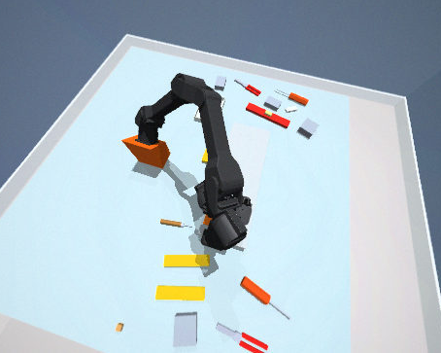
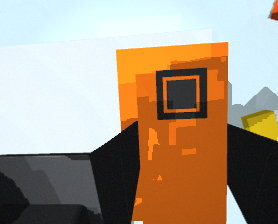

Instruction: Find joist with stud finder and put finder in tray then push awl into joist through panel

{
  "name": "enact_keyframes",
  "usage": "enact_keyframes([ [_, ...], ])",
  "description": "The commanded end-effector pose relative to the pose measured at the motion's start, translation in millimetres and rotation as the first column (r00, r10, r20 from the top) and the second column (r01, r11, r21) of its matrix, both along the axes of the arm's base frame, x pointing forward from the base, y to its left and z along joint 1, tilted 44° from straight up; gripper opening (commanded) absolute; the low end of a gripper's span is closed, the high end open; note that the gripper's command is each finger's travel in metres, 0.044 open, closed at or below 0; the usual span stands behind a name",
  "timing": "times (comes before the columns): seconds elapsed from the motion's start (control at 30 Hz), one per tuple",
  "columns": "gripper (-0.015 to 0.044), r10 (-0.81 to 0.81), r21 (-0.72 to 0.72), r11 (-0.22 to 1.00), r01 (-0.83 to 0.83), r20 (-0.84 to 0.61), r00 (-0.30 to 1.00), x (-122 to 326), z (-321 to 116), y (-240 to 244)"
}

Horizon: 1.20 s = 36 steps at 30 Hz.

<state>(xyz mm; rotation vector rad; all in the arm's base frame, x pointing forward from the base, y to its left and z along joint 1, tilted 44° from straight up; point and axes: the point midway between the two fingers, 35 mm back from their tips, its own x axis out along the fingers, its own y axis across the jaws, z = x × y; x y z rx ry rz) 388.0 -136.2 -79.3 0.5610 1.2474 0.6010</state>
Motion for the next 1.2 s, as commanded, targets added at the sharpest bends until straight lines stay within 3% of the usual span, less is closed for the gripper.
enact_keyframes([
  [0.0,0.0,0.021,-0.021,1.0,-0.021,0.029,0.999,7,13,2],
  [0.6,0.0,0.257,-0.118,0.964,-0.239,0.189,0.948,29,102,102],
  [1.17,0.0,0.465,-0.204,0.885,-0.418,0.339,0.818,7,179,202],
])
